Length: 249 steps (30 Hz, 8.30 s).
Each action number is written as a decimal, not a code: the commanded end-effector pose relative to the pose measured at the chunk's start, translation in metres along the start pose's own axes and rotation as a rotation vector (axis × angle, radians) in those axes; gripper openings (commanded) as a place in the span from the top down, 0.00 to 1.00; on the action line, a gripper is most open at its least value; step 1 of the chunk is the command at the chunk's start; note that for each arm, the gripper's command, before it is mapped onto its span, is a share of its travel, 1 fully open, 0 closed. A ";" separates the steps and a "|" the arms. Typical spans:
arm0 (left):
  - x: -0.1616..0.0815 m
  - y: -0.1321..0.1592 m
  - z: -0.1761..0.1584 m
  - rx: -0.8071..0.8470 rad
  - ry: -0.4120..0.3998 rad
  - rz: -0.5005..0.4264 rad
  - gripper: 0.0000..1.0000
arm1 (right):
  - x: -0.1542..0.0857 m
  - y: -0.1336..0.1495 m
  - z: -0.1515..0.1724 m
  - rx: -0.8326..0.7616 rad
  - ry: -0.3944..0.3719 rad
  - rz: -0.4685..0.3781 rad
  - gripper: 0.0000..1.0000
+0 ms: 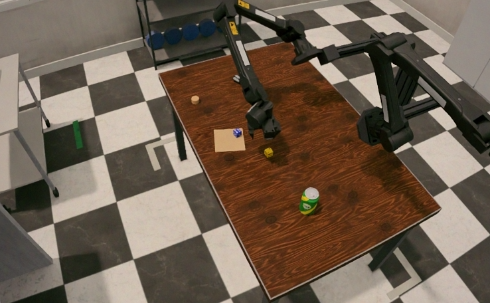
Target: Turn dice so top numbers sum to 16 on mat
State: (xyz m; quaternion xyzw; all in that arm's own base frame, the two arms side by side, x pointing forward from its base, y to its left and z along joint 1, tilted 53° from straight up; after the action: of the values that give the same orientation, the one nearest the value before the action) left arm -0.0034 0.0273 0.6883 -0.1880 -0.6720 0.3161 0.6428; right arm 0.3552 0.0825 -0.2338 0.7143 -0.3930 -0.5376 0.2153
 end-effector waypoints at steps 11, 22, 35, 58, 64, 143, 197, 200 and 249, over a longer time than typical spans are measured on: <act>-0.003 -0.032 0.002 0.003 -0.009 -0.068 0.00 | 0.000 -0.021 0.014 -0.299 0.008 -0.008 0.55; -0.003 -0.032 0.002 0.003 -0.009 -0.068 0.00 | -0.007 -0.026 0.018 -0.310 0.030 -0.015 0.55; -0.003 -0.032 0.002 0.003 -0.009 -0.068 0.00 | -0.007 -0.026 0.018 -0.309 0.030 -0.015 0.55; -0.003 -0.032 0.002 0.003 -0.009 -0.068 0.00 | 0.014 -0.023 0.030 -0.323 0.002 0.004 0.55; -0.003 -0.032 0.002 0.003 -0.009 -0.068 0.00 | 0.022 -0.021 0.029 -0.319 -0.003 0.006 0.55; -0.003 -0.032 0.002 0.003 -0.009 -0.068 0.00 | 0.053 -0.030 0.029 -0.328 0.021 -0.001 0.55; -0.003 -0.032 0.002 0.003 -0.009 -0.068 0.00 | 0.090 -0.028 0.027 -0.325 0.020 -0.003 0.55; -0.003 -0.032 0.002 0.003 -0.009 -0.068 0.00 | 0.090 -0.028 0.027 -0.325 0.020 -0.003 0.55; -0.003 -0.032 0.002 0.003 -0.009 -0.068 0.00 | 0.090 -0.028 0.027 -0.325 0.020 -0.003 0.74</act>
State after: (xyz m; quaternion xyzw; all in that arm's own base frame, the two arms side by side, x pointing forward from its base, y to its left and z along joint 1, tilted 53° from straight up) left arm -0.0034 0.0273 0.6883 -0.1880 -0.6720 0.3161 0.6428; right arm 0.3467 0.0253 -0.3135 0.6709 -0.3033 -0.5919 0.3279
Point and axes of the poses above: on each arm, the point where the finger pads meet when closed, its own x axis out along the fingers, its own z axis across the jaws, y = z × x, the point moved 8 cm from there along -x, back along the fingers, and after that the axes turned 2 degrees about x, right-handed, at the moved point
